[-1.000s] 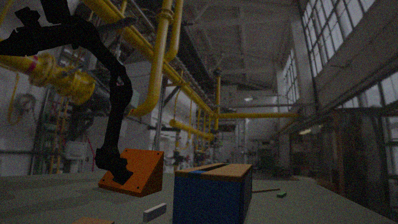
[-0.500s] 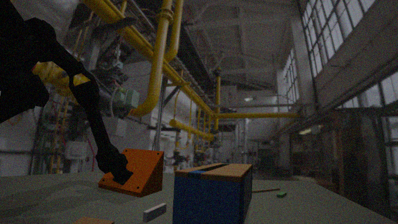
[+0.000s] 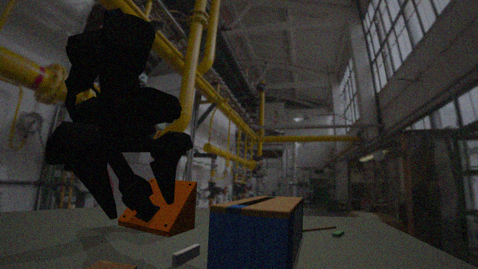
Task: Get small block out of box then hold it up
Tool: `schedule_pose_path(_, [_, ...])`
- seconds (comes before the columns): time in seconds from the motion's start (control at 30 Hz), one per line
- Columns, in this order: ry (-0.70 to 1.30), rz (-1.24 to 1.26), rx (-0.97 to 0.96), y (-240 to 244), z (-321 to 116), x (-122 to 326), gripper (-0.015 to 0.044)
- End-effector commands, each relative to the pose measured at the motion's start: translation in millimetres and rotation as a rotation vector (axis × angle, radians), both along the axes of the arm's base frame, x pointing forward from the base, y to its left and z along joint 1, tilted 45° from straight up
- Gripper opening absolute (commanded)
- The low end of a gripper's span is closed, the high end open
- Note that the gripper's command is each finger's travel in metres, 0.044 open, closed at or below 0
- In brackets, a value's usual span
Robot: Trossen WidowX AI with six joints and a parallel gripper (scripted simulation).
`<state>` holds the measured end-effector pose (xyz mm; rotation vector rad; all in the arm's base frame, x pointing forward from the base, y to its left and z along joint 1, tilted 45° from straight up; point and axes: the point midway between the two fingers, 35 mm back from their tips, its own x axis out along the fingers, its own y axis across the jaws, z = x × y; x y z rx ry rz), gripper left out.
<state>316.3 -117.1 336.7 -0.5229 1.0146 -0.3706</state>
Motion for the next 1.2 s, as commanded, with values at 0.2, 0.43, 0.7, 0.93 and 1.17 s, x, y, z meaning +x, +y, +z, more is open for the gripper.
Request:
schedule_pose_path(0.2, [0.432, 0.463, -0.147, 129, -97, 56, 0.0400])
schedule_pose_path(0.43, [0.829, 0.787, -0.334, 217, -176, 37, 0.0400])
schedule_pose_path(0.7, [1.242, 1.079, -0.612, 285, -242, -15, 0.0400])
schedule_pose_path(0.93, [1.244, 1.080, -0.614, 284, -242, -15, 0.0400])
schedule_pose_path(1.17, [1.245, 1.082, -0.615, 278, -249, -12, 0.0400])
